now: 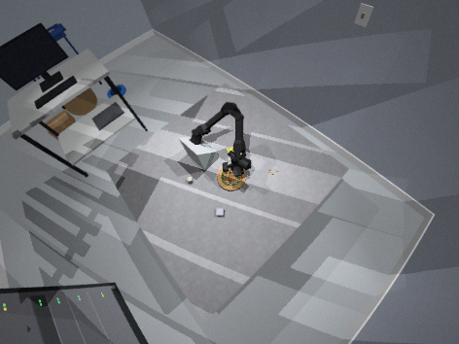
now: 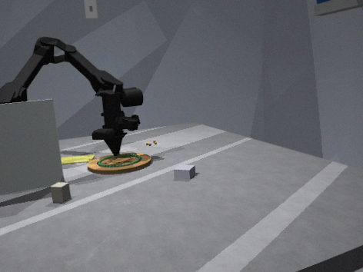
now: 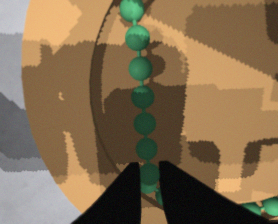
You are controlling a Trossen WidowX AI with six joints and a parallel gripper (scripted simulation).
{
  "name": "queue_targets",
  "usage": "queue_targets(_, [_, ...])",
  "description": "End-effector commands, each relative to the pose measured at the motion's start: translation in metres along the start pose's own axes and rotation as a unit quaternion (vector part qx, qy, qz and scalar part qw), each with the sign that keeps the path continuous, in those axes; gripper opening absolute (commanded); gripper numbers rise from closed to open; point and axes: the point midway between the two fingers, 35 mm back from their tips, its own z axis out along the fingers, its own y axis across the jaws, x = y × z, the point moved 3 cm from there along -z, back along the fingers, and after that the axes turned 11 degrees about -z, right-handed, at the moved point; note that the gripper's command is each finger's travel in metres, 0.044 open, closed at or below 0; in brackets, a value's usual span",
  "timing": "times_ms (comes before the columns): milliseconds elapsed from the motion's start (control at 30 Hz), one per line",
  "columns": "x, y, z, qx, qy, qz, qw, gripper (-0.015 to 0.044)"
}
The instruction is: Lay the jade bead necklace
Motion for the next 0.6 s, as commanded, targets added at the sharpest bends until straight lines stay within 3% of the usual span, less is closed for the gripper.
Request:
queue_targets(0, [-0.0001,-0.0003,-0.0038,0.000,-0.001,-0.001,1.000,0.0000])
queue_targets(567, [-0.0003,0.0089,-0.0029,-0.001,-0.001,-0.001,1.000,0.0000])
